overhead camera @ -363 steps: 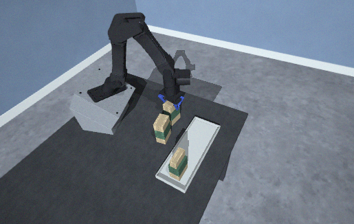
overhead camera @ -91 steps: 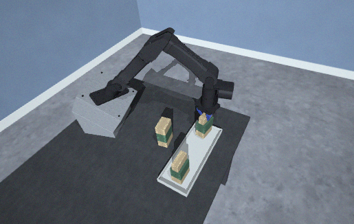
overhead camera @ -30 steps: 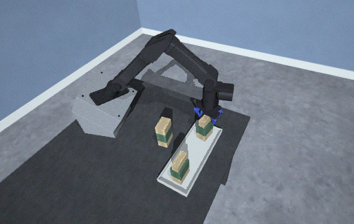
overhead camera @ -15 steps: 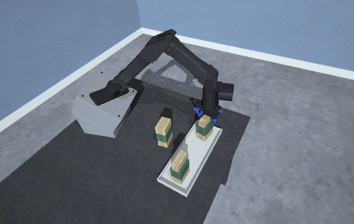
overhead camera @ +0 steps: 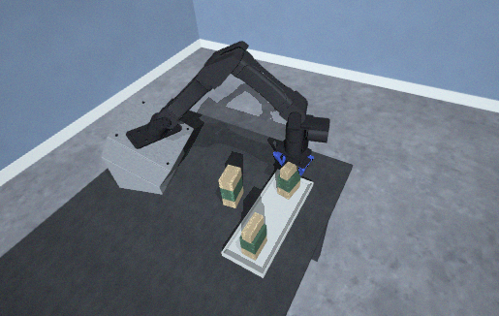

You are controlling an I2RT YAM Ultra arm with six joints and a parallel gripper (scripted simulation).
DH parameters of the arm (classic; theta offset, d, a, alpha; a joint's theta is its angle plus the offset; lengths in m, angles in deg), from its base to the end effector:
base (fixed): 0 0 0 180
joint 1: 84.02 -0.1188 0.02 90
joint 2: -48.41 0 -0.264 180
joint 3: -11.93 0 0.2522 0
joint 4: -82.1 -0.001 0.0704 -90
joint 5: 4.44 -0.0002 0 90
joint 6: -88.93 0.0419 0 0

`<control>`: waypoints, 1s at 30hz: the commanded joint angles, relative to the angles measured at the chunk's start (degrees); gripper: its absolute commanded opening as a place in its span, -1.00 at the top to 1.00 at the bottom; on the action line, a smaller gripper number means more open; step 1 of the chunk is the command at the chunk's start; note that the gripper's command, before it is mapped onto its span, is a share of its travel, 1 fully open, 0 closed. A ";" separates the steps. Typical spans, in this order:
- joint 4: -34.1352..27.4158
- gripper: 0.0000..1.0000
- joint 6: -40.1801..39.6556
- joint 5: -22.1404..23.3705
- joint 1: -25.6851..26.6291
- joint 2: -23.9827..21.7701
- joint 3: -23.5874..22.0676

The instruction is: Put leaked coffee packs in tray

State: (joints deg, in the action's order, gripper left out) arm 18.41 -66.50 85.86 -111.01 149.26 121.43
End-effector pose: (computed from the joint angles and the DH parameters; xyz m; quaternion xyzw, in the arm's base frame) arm 0.3409 0.1750 0.3239 -0.6891 0.6595 -0.0965 0.2845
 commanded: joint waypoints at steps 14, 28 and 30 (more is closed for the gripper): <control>-3.79 -0.58 -0.39 0.53 0.12 -3.79 2.63; -15.11 -0.58 -0.49 0.64 0.51 -5.67 7.82; -15.04 -0.58 -0.50 0.63 0.51 -5.66 7.70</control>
State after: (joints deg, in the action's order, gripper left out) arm 5.89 -66.52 85.92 -111.01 143.08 129.76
